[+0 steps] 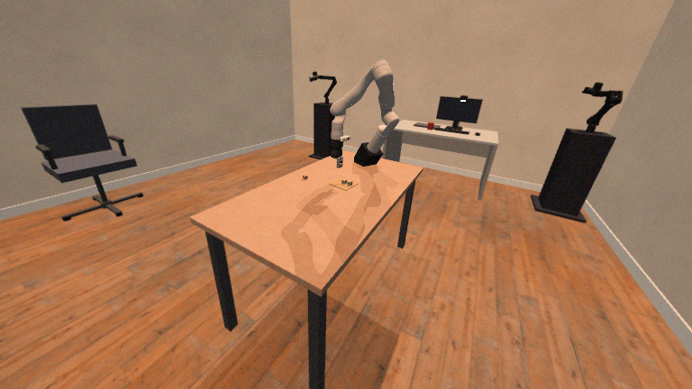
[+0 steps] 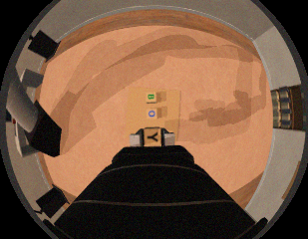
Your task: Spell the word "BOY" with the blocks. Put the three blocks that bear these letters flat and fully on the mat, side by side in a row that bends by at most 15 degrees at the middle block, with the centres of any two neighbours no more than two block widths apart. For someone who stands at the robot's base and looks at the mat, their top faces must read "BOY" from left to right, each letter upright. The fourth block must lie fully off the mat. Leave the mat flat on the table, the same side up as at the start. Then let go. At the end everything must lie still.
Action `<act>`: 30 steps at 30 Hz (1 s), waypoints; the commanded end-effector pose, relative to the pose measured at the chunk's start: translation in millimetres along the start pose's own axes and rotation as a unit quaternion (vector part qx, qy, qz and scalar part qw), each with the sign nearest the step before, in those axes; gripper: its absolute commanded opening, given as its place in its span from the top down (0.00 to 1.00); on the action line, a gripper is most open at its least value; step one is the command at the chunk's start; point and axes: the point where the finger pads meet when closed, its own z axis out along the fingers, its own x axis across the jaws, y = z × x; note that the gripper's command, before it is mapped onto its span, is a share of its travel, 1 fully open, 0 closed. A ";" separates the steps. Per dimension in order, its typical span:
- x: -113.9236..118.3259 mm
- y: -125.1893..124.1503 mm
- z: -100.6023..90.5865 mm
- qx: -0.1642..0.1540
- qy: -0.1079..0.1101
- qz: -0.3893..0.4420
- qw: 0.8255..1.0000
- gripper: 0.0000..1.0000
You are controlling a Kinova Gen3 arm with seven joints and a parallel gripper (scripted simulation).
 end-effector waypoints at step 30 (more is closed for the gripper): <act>0.6 1.0 20.5 -0.001 0.001 0.001 1.000 0.51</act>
